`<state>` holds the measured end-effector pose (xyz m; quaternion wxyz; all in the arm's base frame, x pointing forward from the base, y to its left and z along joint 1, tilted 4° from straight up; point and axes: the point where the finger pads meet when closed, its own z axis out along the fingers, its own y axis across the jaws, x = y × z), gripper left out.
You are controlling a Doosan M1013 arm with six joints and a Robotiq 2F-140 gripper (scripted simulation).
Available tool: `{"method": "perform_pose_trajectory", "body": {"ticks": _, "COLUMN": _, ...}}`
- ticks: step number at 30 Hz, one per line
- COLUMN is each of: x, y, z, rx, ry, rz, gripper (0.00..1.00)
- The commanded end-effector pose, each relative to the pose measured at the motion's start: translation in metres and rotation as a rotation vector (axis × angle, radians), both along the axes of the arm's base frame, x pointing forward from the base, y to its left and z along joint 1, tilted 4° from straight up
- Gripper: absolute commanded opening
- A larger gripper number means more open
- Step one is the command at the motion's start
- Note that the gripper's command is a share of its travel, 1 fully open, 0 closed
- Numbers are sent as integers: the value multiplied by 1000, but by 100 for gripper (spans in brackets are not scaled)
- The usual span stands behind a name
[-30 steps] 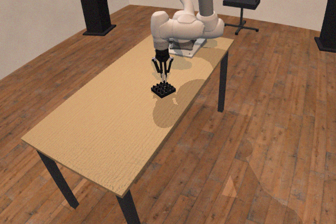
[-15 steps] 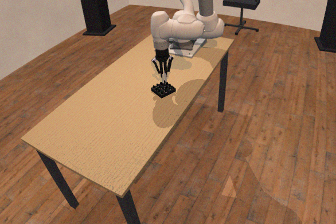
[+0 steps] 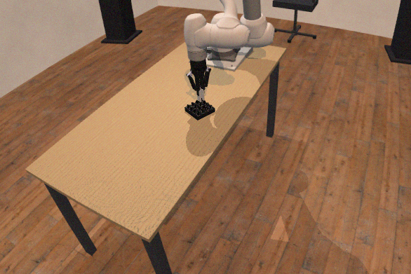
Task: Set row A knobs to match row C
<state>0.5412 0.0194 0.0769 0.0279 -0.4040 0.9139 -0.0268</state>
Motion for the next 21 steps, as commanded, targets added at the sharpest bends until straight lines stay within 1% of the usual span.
{"method": "perform_pose_trajectory", "body": {"ticks": 1, "x": 0, "y": 0, "z": 0, "rx": -1, "ry": 1, "rz": 48, "gripper": 5}}
{"method": "perform_pose_trajectory", "body": {"ticks": 13, "x": 0, "y": 0, "z": 0, "rx": -8, "ry": 4, "rz": 138, "gripper": 5}}
{"method": "perform_pose_trajectory", "body": {"ticks": 21, "x": 0, "y": 0, "z": 0, "rx": -10, "ry": 4, "rz": 163, "gripper": 5}}
